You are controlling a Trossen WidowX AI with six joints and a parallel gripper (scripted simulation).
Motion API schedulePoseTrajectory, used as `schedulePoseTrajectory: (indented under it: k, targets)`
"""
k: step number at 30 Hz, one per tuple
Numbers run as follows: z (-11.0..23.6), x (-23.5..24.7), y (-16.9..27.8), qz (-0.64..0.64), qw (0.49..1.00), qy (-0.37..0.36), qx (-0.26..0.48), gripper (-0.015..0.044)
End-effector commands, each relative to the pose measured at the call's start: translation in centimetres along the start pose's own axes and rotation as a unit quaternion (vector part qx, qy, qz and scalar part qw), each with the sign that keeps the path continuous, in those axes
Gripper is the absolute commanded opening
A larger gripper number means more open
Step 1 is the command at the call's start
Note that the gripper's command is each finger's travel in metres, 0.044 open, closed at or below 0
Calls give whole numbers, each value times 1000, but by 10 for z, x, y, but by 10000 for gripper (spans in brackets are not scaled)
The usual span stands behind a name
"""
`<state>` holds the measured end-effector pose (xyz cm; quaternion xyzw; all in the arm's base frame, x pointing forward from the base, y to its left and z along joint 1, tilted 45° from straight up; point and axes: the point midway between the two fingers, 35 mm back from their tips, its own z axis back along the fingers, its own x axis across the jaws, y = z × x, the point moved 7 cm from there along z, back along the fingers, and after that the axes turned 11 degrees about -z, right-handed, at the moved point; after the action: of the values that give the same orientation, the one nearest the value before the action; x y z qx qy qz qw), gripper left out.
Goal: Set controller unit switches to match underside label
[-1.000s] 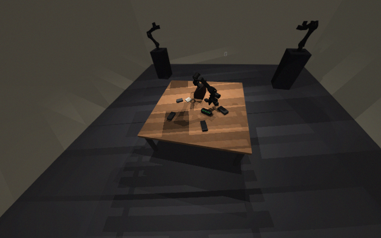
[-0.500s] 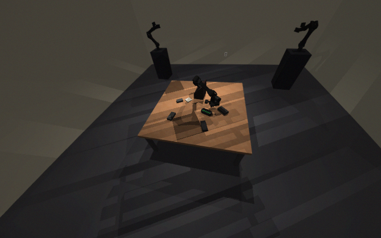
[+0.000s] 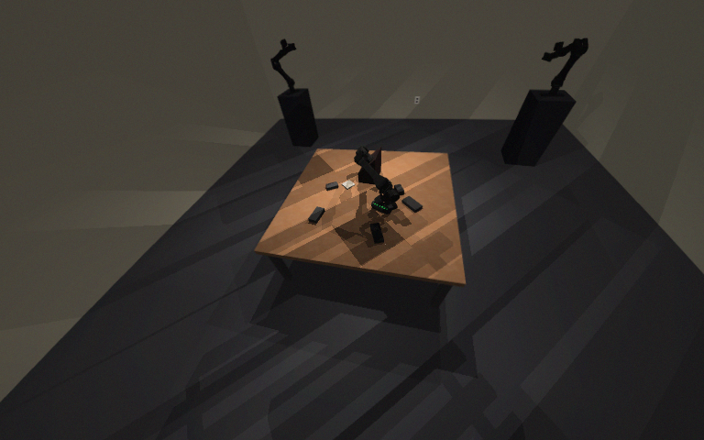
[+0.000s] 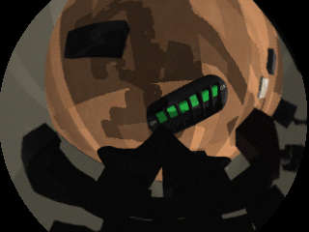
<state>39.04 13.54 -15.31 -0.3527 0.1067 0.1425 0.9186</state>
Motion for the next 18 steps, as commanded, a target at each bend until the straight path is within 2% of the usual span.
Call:
schedulePoseTrajectory:
  k: [1,13,18]
  targets:
    - [-2,32,-44,-285,957,35,48,0]
    - [-2,32,-47,-270,961,30,45,0]
    - [-2,32,-47,-75,996,20,53,0]
